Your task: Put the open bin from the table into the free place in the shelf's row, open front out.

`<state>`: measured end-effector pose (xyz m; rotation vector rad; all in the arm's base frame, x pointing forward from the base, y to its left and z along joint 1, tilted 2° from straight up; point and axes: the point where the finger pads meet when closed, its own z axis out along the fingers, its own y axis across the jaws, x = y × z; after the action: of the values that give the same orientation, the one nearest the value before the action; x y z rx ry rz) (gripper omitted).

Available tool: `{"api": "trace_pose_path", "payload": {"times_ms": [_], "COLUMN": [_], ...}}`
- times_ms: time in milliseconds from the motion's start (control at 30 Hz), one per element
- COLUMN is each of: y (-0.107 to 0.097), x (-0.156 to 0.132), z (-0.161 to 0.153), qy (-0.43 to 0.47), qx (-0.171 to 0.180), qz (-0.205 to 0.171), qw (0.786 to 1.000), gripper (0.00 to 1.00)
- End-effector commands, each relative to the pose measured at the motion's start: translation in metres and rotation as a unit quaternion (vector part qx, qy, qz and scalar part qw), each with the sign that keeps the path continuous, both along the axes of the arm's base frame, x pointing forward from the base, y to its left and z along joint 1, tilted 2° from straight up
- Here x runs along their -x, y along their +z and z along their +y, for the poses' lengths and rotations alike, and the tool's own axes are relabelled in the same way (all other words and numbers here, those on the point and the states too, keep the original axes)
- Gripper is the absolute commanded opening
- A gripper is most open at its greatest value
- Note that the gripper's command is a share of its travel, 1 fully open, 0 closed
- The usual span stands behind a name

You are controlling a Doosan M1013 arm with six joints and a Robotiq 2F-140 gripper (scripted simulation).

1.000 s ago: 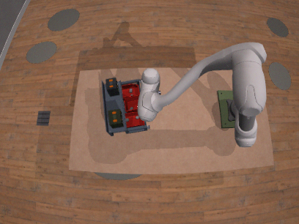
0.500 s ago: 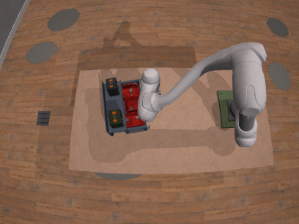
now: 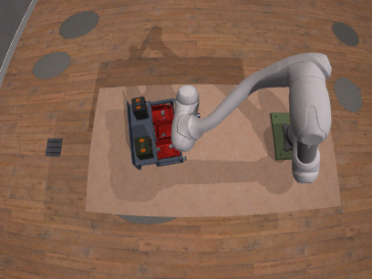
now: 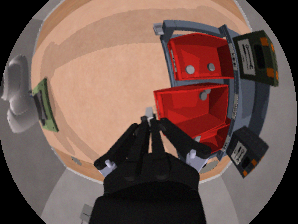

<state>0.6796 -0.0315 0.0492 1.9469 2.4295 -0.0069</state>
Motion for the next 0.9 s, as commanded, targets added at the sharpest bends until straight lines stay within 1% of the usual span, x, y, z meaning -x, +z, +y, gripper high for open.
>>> {"api": "trace_pose_path", "payload": {"times_ms": [0,867], "y": [0.0021,0.0024], "x": [-0.0048,-0.0085], "z": [0.0025,0.0033], "qy": [-0.001,-0.001], "qx": [-0.001,-0.001], "qz": [-0.002,-0.002], "qw": [1.000,1.000], "gripper": [0.00,0.00]}}
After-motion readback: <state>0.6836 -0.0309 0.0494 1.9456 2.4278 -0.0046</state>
